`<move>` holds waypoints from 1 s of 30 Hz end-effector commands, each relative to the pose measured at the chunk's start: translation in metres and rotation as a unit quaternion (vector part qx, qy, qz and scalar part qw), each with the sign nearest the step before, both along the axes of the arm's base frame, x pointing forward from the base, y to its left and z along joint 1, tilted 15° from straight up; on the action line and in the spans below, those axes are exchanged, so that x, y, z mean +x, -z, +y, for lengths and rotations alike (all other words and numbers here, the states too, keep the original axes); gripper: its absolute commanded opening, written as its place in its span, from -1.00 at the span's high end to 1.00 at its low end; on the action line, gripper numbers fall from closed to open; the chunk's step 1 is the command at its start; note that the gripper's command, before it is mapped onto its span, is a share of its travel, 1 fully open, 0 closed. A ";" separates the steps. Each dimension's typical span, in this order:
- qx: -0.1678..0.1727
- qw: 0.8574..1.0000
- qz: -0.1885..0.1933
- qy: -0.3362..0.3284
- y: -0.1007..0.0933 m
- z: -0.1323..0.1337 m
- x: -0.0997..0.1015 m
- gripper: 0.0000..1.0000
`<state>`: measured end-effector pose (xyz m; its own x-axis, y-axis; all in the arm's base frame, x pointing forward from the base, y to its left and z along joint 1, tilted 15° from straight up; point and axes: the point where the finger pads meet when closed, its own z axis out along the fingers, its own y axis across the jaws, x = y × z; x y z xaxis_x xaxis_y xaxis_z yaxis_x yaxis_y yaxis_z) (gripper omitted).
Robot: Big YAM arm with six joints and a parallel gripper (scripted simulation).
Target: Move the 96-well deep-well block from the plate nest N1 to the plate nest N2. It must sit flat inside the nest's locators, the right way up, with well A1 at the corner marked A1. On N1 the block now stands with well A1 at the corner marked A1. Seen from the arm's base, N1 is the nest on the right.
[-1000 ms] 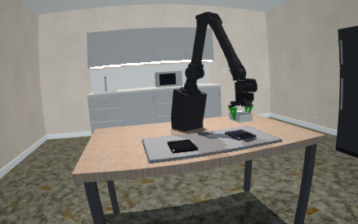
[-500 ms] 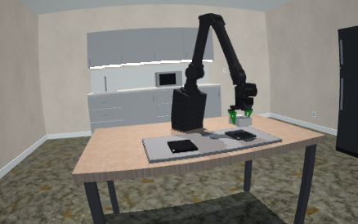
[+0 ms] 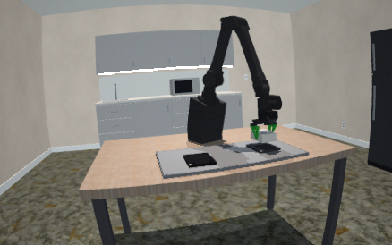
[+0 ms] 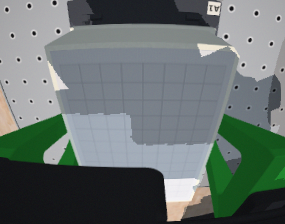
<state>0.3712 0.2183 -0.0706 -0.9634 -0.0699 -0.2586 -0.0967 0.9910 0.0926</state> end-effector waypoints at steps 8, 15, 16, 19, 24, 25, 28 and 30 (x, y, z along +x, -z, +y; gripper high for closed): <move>0.004 1.000 -0.006 -0.001 0.013 0.004 0.015 1.00; 0.003 1.000 -0.004 0.000 0.025 0.003 0.016 1.00; -0.001 1.000 0.003 0.000 0.027 0.001 0.010 1.00; -0.003 1.000 0.006 0.000 0.028 -0.001 0.008 1.00; -0.003 1.000 0.006 0.000 0.028 0.000 0.009 1.00; -0.003 1.000 0.006 0.000 0.027 0.000 0.009 1.00; -0.003 1.000 0.006 0.000 0.027 0.001 0.010 1.00; -0.002 1.000 0.005 0.000 0.027 0.001 0.011 1.00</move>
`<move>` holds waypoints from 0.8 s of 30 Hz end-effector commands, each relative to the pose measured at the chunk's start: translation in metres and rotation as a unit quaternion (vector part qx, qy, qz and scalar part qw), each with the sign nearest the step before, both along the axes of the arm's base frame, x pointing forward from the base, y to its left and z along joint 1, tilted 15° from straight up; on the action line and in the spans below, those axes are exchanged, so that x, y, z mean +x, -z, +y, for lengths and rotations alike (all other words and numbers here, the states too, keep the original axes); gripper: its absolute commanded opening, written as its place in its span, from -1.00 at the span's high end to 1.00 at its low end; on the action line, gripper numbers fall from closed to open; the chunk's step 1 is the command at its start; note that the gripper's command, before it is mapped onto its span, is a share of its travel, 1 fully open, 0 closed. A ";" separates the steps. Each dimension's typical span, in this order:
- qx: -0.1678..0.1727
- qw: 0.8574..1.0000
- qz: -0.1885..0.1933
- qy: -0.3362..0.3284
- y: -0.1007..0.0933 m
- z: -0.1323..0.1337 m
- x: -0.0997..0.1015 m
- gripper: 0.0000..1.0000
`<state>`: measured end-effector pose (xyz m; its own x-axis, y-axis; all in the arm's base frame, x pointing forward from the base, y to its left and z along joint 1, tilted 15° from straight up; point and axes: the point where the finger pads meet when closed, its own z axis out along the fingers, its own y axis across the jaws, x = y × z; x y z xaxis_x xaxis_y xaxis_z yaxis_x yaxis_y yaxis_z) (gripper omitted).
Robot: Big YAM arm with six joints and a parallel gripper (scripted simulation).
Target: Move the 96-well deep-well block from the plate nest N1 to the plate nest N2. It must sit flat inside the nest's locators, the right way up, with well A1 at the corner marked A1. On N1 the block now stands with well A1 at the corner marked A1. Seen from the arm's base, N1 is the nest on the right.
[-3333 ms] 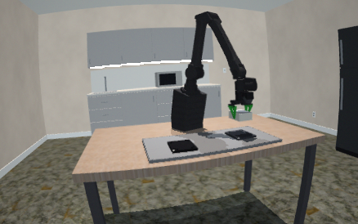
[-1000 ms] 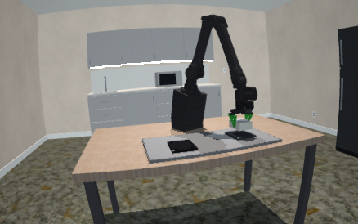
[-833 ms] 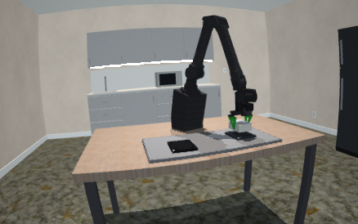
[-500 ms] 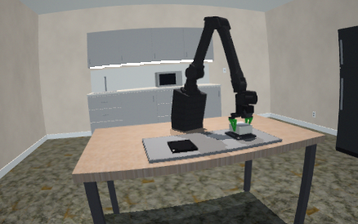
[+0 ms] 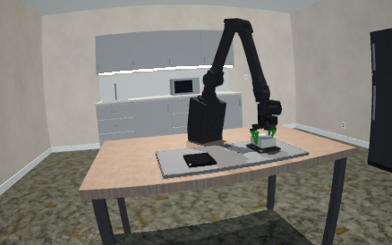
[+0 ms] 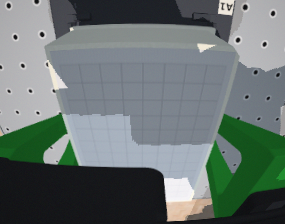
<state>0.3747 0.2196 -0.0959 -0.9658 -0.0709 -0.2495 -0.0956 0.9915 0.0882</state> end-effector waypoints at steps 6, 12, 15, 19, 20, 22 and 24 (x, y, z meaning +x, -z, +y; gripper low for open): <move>0.005 1.000 -0.008 0.000 -0.006 0.004 0.008 1.00; 0.005 1.000 -0.008 0.000 -0.006 0.004 0.008 1.00; 0.005 1.000 -0.008 0.000 -0.006 0.004 0.008 1.00; 0.005 1.000 -0.008 0.000 -0.006 0.004 0.008 1.00; 0.005 1.000 -0.008 0.000 -0.006 0.004 0.008 1.00; 0.005 1.000 -0.008 0.000 -0.006 0.004 0.009 1.00; 0.005 1.000 -0.008 0.000 -0.006 0.004 0.009 1.00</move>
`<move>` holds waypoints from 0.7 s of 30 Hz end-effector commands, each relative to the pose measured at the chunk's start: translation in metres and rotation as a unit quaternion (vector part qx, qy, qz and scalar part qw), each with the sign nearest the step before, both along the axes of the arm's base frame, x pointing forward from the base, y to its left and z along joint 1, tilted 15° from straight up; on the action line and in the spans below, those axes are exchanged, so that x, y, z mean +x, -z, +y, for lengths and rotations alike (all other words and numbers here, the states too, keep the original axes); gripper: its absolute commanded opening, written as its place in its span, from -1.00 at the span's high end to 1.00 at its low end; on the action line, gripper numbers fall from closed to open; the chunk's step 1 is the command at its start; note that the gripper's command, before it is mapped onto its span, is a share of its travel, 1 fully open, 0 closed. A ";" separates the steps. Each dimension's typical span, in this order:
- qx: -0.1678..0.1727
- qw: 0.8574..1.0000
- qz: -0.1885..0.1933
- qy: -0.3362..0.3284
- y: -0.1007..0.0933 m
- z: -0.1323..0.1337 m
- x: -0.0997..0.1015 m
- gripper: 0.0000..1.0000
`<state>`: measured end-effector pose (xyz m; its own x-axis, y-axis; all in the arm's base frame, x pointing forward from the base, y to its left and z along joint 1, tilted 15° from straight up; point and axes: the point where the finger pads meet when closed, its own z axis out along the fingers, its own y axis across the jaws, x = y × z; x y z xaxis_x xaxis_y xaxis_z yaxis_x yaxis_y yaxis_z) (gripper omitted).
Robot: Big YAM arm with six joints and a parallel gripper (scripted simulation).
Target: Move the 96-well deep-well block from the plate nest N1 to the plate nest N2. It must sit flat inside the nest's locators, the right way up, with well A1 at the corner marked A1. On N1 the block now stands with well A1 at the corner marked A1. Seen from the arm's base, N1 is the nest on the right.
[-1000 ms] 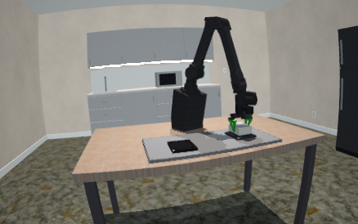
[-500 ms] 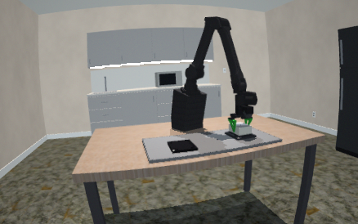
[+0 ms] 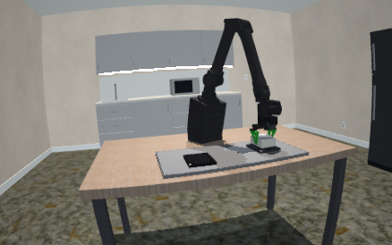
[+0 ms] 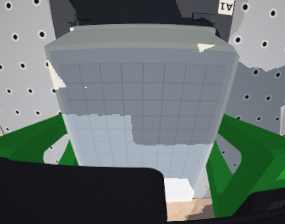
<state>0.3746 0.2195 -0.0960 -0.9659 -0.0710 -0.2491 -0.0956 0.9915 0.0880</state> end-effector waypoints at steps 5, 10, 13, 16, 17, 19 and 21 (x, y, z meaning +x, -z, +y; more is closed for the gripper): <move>0.005 1.000 -0.008 0.000 -0.006 0.005 0.009 1.00; 0.004 1.000 -0.005 0.000 -0.001 0.003 0.013 1.00; 0.001 1.000 -0.002 0.000 0.001 0.000 0.008 1.00; 0.001 1.000 -0.001 0.000 0.002 -0.001 0.007 1.00; 0.001 1.000 -0.001 0.000 0.002 -0.001 0.007 1.00; 0.001 1.000 -0.001 0.000 0.002 -0.001 0.007 1.00; 0.001 1.000 -0.001 0.000 0.003 -0.001 0.006 1.00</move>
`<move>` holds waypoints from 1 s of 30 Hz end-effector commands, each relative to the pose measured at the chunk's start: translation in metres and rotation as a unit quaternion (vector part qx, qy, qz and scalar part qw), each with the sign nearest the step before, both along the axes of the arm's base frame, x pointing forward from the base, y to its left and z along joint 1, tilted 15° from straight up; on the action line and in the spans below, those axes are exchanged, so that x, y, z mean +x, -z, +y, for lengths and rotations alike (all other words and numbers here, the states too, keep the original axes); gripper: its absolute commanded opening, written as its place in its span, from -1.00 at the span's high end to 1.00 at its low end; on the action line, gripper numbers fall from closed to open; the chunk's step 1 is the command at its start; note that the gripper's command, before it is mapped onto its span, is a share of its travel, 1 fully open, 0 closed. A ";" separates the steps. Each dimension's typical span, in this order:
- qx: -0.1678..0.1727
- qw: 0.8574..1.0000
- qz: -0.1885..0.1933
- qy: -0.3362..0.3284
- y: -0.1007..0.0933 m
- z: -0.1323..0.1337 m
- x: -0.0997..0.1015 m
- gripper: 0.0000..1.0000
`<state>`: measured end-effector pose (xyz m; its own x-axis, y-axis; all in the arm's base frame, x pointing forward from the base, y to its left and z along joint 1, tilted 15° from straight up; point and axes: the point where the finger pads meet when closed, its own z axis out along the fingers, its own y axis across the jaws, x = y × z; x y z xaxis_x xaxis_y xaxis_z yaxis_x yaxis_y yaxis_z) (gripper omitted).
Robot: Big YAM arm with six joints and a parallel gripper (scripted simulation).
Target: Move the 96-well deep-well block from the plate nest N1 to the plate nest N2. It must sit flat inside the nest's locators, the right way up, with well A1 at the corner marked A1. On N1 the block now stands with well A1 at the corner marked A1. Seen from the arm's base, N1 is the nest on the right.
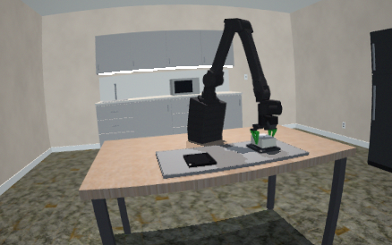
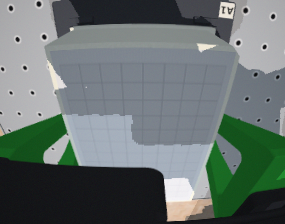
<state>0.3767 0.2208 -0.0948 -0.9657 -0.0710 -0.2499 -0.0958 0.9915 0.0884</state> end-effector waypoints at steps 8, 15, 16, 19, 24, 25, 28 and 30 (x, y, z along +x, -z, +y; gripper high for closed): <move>0.000 1.000 0.001 0.000 0.005 -0.004 0.001 1.00; 0.000 1.000 0.001 0.000 0.006 -0.004 0.002 1.00; 0.000 1.000 0.001 0.000 0.006 -0.004 0.002 1.00; 0.000 1.000 0.001 0.000 0.007 -0.004 0.001 1.00; 0.001 1.000 0.000 0.000 0.007 -0.004 0.002 1.00; 0.000 1.000 0.001 0.000 0.008 -0.004 0.002 1.00; 0.000 1.000 0.000 0.000 0.008 -0.004 0.001 1.00; 0.000 1.000 0.001 0.000 0.009 -0.005 0.001 1.00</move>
<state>0.3774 0.2211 -0.0967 -0.9643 -0.0702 -0.2553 -0.0963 0.9912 0.0910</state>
